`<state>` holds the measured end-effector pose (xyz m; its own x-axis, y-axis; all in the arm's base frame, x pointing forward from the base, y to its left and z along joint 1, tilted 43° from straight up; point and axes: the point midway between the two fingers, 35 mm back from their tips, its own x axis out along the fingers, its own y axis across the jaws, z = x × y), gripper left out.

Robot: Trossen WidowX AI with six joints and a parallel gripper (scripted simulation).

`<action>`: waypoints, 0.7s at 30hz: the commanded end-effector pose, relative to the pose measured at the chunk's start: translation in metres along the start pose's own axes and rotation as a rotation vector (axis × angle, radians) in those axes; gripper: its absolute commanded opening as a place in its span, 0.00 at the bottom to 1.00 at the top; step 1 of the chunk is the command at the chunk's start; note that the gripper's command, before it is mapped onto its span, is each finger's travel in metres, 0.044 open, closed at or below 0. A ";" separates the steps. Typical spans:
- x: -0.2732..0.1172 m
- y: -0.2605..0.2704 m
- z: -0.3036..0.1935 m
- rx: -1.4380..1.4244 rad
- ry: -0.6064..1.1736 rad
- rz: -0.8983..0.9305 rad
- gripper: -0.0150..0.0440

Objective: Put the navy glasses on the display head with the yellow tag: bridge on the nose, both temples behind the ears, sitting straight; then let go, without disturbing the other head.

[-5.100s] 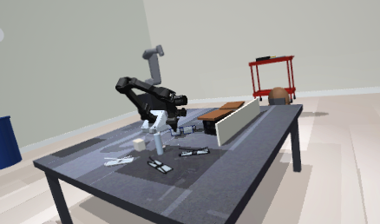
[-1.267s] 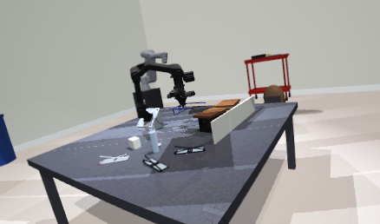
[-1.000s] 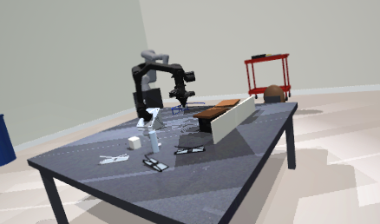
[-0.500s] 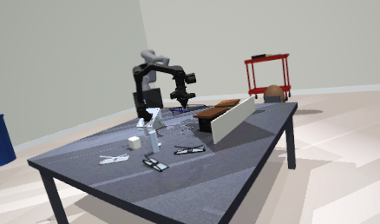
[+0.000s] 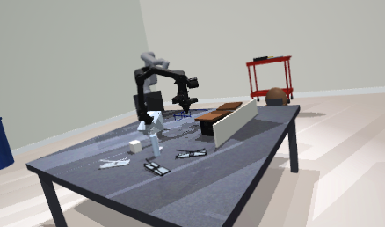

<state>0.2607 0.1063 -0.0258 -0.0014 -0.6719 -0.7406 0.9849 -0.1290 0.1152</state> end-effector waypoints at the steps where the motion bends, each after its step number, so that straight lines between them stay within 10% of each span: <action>1: 0.005 -0.001 0.001 -0.008 -0.007 -0.001 0.25; 21: 0.022 -0.001 0.002 -0.008 -0.008 -0.001 0.25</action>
<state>0.2608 0.0945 -0.0388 -0.0009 -0.6727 -0.7399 0.9850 -0.1283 0.1155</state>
